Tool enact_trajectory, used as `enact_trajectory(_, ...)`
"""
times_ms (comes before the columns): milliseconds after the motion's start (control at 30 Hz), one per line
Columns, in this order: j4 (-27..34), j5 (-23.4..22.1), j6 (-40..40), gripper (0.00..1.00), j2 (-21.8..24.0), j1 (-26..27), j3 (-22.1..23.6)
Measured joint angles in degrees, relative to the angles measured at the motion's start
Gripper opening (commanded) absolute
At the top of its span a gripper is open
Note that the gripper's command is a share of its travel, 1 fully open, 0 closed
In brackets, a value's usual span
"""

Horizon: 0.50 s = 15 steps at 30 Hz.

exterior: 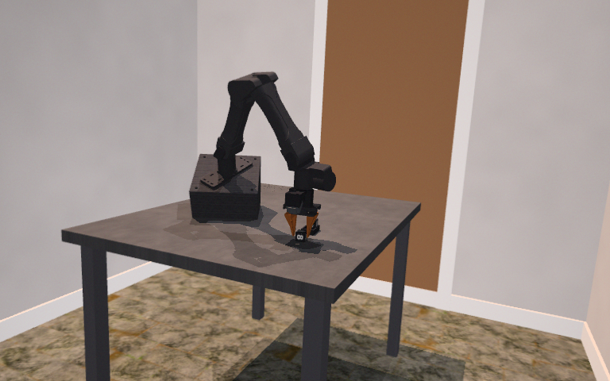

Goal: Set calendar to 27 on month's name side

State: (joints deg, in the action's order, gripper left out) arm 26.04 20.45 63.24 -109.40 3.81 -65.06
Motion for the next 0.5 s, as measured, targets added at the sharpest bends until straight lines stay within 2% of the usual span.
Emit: enact_trajectory(500,-1.0,-0.1,-0.4,0.45,-0.3,0.1,0.0)
